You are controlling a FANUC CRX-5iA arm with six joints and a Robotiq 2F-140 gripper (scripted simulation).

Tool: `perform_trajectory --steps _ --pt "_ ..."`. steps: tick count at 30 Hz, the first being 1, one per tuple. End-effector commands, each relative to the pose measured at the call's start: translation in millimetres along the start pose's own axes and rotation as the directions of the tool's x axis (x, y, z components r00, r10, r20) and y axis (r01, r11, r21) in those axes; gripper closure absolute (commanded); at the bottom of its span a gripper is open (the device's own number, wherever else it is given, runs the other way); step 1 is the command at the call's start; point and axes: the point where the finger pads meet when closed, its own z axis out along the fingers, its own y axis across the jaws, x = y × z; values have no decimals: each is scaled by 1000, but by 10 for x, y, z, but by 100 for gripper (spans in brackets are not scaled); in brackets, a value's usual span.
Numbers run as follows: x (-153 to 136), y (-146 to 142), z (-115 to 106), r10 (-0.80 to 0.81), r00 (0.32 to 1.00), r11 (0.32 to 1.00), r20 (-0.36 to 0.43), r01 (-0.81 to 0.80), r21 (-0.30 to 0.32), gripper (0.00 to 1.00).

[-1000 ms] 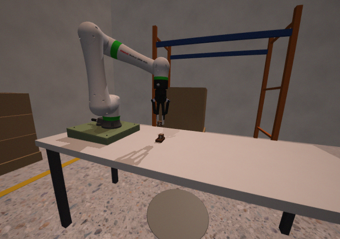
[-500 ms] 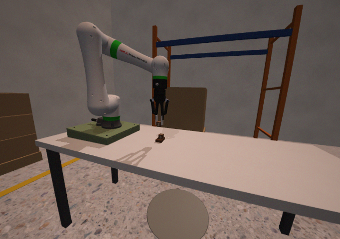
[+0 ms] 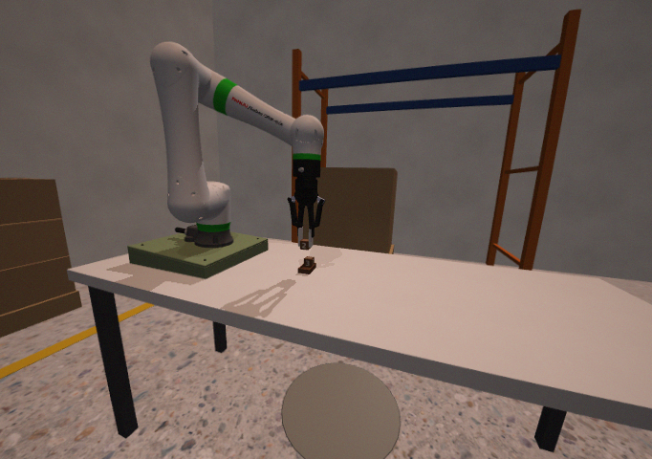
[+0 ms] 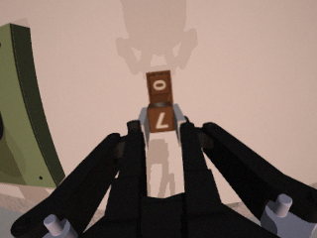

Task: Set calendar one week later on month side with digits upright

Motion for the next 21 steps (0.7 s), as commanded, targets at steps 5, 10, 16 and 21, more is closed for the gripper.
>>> perform_trajectory --steps 5,10,16,21 --pt "-1 12 178 0 1000 1000 0 0 -1 83" --pt "-2 18 312 0 1000 1000 0 0 -1 83" --pt "-3 21 389 0 1000 1000 0 0 -1 83" --pt "-3 21 396 0 1000 1000 0 0 -1 83"
